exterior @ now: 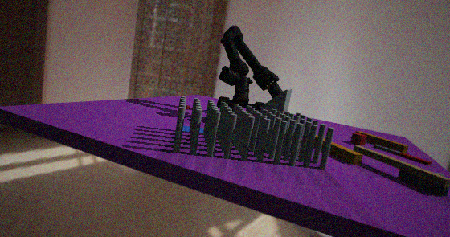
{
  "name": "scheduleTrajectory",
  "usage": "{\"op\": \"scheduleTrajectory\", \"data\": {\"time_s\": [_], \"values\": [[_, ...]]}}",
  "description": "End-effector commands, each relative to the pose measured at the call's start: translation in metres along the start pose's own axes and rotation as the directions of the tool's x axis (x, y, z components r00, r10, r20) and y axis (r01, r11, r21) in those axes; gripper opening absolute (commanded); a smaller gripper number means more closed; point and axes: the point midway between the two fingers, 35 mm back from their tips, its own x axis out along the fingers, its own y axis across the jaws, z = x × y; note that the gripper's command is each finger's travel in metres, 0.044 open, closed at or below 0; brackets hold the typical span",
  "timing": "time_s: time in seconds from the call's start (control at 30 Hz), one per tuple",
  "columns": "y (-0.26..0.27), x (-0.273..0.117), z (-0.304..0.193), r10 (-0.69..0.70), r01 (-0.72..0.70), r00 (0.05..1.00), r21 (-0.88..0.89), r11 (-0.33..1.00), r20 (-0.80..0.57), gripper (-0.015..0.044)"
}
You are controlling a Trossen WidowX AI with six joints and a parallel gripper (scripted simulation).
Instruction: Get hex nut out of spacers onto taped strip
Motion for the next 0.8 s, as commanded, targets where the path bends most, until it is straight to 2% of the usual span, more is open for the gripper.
{"op": "scheduleTrajectory", "data": {"time_s": [0.0, 0.77], "values": [[-0.001, -0.002, 0.002, -0.005, 0.005, 1.000, -0.005, 1.000, -0.003, 0.0000], [-0.001, -0.009, 0.013, -0.005, 0.005, 1.000, -0.005, 1.000, -0.003, 0.0000]]}}
